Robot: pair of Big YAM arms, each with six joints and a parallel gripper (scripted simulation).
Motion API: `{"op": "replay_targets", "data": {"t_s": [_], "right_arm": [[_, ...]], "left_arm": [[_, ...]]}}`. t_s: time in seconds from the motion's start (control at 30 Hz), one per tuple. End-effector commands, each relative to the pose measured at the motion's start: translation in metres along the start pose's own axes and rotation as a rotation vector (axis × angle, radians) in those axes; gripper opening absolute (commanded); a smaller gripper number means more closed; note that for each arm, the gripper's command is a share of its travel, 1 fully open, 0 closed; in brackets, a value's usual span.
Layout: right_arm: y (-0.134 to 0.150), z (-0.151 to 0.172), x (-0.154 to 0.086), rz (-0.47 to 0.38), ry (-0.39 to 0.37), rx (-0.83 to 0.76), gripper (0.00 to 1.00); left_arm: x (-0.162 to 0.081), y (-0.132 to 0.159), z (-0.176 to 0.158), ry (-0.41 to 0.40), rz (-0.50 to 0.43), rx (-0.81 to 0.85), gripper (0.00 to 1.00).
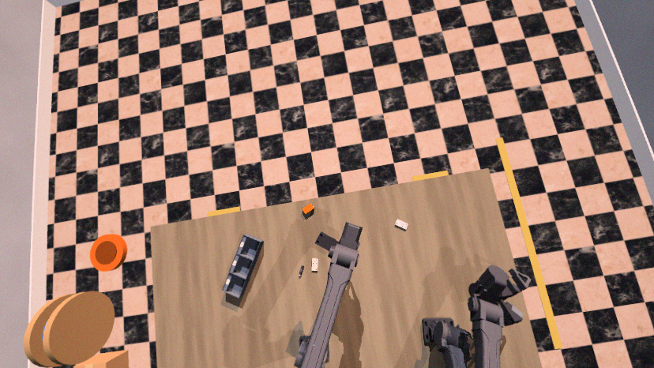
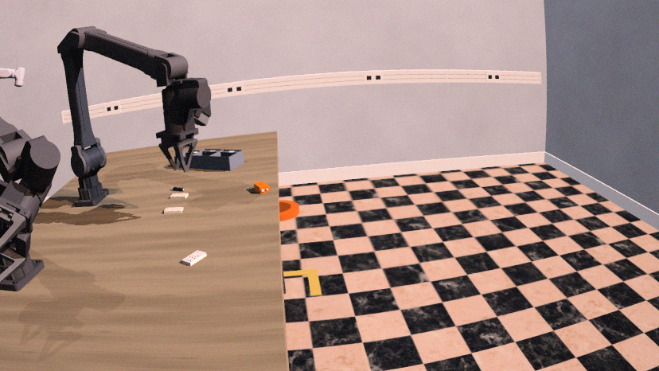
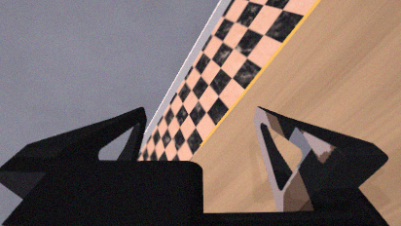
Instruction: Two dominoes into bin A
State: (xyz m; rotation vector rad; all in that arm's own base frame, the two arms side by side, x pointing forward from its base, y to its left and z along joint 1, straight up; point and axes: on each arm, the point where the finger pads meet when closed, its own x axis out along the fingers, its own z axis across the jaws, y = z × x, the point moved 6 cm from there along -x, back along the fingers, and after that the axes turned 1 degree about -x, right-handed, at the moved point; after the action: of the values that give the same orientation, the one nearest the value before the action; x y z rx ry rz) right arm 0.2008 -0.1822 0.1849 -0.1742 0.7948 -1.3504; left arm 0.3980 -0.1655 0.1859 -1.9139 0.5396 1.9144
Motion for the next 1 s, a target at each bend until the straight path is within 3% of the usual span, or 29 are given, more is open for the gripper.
{"op": "replay_targets", "data": {"t_s": [0.0,0.97], "right_arm": [[-0.002,0.003,0.001,-0.006,0.0,0.009,1.0],[-0.002,0.003,0.001,-0.006,0.0,0.009,1.0]], "left_arm": [[-0.011,0.008,-0.04,0.056,-0.012,-0.047,0.39],[0.034,0.167,-0.194,0.031,0.001,-0.047,0.39]]}}
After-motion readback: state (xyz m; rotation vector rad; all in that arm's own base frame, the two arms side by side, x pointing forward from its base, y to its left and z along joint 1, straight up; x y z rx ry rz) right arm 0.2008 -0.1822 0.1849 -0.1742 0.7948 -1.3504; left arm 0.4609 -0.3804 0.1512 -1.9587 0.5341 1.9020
